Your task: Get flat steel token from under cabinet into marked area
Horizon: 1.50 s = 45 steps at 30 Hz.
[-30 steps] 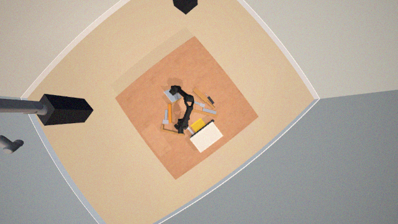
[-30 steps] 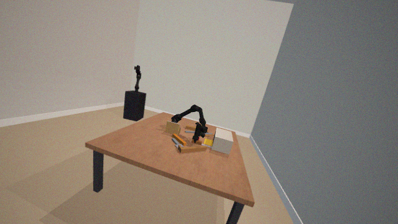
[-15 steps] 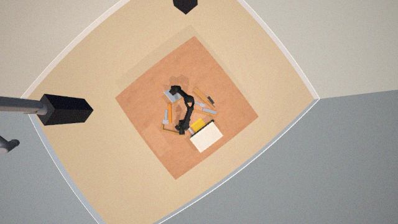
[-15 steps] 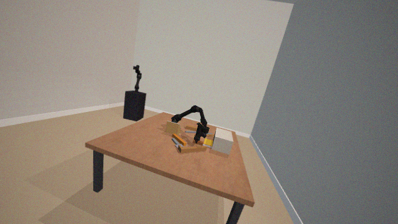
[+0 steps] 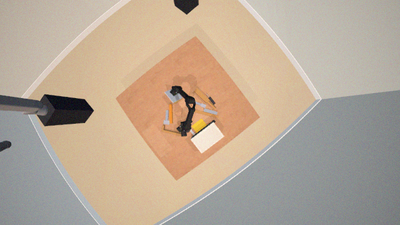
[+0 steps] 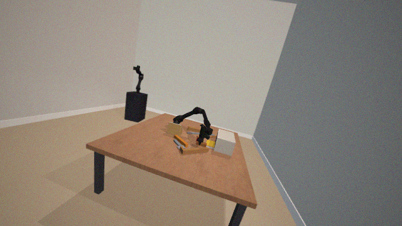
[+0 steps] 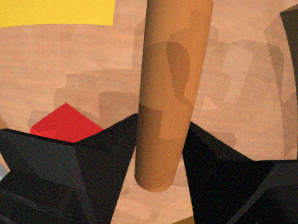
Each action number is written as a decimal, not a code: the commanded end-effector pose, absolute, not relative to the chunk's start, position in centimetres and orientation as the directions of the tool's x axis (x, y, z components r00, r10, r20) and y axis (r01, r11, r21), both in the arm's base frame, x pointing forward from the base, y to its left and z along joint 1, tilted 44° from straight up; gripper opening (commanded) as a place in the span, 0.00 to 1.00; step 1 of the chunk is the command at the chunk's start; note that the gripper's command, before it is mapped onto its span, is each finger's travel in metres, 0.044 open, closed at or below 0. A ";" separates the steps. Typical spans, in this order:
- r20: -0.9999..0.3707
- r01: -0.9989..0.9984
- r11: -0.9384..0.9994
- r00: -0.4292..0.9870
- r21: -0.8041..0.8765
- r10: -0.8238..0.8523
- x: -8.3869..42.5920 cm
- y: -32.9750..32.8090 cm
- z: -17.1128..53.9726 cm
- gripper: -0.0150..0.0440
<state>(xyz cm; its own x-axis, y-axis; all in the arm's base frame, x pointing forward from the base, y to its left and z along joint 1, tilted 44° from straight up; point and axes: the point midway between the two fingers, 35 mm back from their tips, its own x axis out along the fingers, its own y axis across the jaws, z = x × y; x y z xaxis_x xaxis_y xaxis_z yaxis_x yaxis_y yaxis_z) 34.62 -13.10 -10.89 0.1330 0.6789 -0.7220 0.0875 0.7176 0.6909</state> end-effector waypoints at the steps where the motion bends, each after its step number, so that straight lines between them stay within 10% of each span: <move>1: -0.723 0.086 0.719 0.137 0.690 0.677 35.2 -13.2 -10.8 0.25; 45: -0.722 0.084 0.719 0.138 0.690 0.678 38.7 -13.4 -10.4 0.25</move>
